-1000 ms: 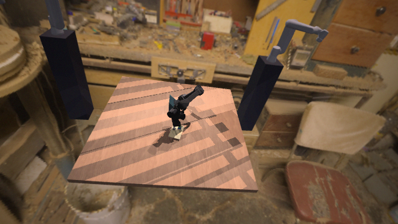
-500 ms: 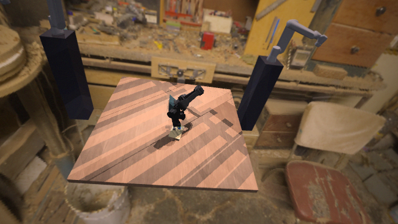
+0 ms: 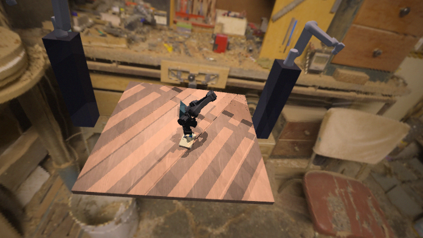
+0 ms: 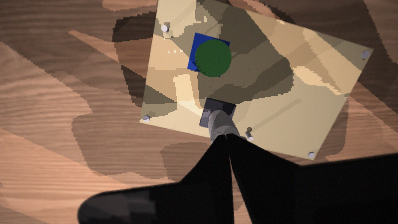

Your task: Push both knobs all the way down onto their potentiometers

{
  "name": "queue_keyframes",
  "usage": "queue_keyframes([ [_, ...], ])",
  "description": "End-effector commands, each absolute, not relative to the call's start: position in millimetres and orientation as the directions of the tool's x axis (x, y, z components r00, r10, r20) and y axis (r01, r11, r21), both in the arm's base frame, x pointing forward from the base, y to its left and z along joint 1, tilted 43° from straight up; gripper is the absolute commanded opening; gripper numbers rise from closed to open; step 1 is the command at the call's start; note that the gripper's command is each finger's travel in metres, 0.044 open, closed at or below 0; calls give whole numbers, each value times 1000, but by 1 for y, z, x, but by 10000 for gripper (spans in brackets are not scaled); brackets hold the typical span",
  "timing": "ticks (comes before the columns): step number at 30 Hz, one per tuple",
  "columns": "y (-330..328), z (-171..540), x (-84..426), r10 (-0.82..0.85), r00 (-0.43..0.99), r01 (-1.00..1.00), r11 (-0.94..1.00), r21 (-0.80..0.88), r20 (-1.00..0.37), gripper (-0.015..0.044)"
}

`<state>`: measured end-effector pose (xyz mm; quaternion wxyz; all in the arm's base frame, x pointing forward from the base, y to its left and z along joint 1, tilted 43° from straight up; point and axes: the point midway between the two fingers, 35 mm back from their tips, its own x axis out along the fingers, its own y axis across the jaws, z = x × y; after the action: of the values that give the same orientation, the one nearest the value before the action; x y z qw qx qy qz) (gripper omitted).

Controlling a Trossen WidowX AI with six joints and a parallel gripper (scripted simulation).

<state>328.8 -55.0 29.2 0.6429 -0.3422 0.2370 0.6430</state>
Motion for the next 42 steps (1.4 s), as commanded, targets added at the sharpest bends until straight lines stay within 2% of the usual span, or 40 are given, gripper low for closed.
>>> queue_keyframes([
  [1, -41, 19, 333, 678, 26, -987, -100, -128, -734, 0],
  [27, -69, 49, 331, 678, 26, -987, -100, -127, -735, 0],
  [36, -66, 47, 329, 682, 27, -988, -95, -125, -731, 236],
  [42, -72, 68, 252, 676, 23, -988, -98, -120, -736, 394],
])
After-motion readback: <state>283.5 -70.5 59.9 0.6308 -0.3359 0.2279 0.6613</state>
